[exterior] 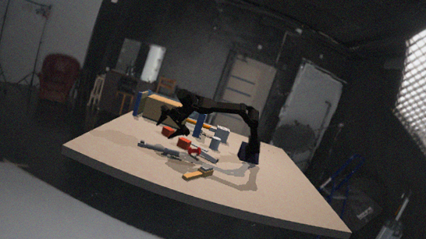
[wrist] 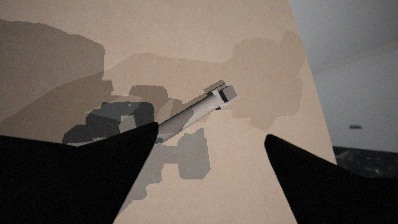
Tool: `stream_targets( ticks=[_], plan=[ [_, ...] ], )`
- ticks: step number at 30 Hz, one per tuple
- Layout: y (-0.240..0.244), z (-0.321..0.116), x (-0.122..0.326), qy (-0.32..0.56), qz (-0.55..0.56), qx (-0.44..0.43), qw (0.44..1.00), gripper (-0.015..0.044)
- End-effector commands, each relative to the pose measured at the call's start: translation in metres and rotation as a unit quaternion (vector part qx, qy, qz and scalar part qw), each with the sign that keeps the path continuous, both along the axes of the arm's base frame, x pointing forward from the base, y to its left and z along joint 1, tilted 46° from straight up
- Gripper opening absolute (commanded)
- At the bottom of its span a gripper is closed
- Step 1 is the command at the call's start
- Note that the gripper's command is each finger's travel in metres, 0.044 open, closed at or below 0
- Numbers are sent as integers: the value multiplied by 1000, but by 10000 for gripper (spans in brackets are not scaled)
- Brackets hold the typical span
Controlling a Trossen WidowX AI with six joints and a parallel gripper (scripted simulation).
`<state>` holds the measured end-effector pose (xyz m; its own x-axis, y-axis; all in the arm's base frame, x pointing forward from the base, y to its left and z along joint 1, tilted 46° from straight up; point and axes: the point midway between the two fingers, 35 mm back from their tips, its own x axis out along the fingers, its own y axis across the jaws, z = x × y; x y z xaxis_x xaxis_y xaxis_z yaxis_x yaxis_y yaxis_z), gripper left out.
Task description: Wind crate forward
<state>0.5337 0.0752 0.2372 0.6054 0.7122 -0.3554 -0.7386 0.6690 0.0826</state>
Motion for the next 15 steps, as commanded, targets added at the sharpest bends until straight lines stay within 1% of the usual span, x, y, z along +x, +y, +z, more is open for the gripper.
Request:
stream_targets(
  ticks=[1, 8, 15],
  plan=[
    [-7, -33, -69, -96, 141, -192, 966, 440],
    [-9, -48, -110, -150, 236, -265, 923, 440],
    [-9, -60, -156, -211, 339, -314, 861, 440]
  ],
)
